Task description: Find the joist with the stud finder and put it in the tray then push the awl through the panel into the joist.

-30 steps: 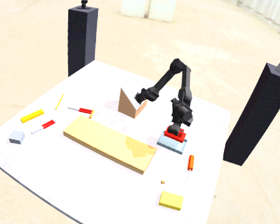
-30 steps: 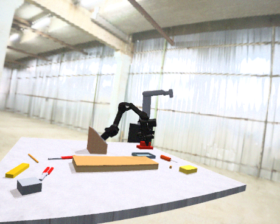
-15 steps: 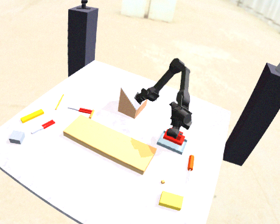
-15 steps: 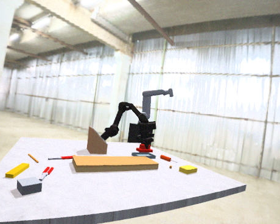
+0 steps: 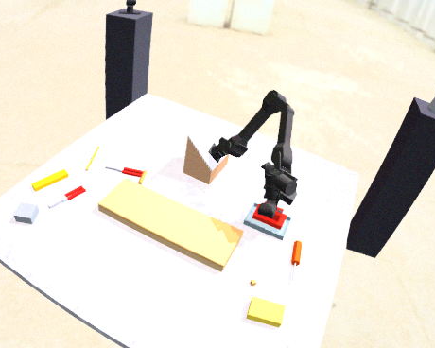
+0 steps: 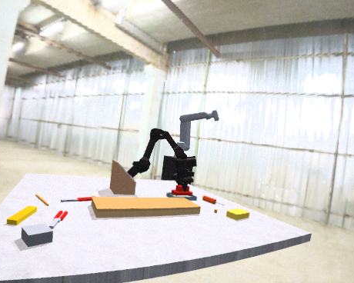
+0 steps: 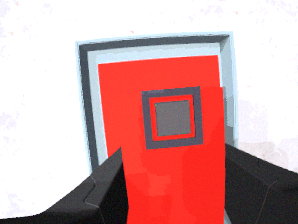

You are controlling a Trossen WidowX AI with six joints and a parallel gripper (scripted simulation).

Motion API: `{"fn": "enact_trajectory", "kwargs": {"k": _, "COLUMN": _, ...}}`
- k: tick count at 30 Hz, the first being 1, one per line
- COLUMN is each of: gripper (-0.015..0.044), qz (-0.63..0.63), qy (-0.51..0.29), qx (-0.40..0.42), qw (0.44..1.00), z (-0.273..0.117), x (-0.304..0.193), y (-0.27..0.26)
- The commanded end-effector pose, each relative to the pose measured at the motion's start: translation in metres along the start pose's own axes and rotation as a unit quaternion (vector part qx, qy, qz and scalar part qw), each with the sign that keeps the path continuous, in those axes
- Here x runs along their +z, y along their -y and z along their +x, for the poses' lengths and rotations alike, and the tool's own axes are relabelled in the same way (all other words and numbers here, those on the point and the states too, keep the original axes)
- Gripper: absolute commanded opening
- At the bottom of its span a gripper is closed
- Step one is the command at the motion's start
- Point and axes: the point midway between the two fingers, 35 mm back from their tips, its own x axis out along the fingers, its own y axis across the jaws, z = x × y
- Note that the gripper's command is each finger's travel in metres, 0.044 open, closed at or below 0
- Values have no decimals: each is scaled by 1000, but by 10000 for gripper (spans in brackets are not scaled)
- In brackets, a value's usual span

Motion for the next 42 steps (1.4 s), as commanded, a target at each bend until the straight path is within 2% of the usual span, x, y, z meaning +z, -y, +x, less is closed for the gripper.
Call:
{"fn": "enact_trajectory", "kwargs": {"k": 1, "gripper": 0, "qz": 2, "qy": 1, "qx": -3, "qw": 1000, "z": 3, "x": -1, "y": 1}}
{"fn": "enact_trajectory", "kwargs": {"k": 14, "gripper": 0, "qz": 2, "qy": 2, "qx": -3, "qw": 1000, "z": 20, "x": -5, "y": 0}}
{"fn": "enact_trajectory", "kwargs": {"k": 26, "gripper": 315, "qz": 1, "qy": 1, "qx": 0, "qw": 1000, "z": 18, "x": -5, "y": -1}}
{"fn": "enact_trajectory", "kwargs": {"k": 31, "gripper": 440, "qz": -1, "qy": -5, "qx": 1, "qw": 1000, "z": -14, "x": 3, "y": 5}}
{"fn": "enact_trajectory", "kwargs": {"k": 36, "gripper": 440, "qz": 1, "qy": -2, "qx": 0, "qw": 1000, "z": -71, "x": 19, "y": -1}}
{"fn": "enact_trajectory", "kwargs": {"k": 38, "gripper": 440, "qz": 1, "qy": -2, "qx": 0, "qw": 1000, "z": -73, "x": 20, "y": -1}}
{"fn": "enact_trajectory", "kwargs": {"k": 39, "gripper": 440, "qz": 8, "qy": -9, "qx": -3, "qw": 1000, "z": -57, "x": 12, "y": 6}}
{"fn": "enact_trajectory", "kwargs": {"k": 42, "gripper": 440, "qz": 49, "qy": -39, "qx": -29, "qw": 998, "z": -56, "x": -11, "y": 42}}
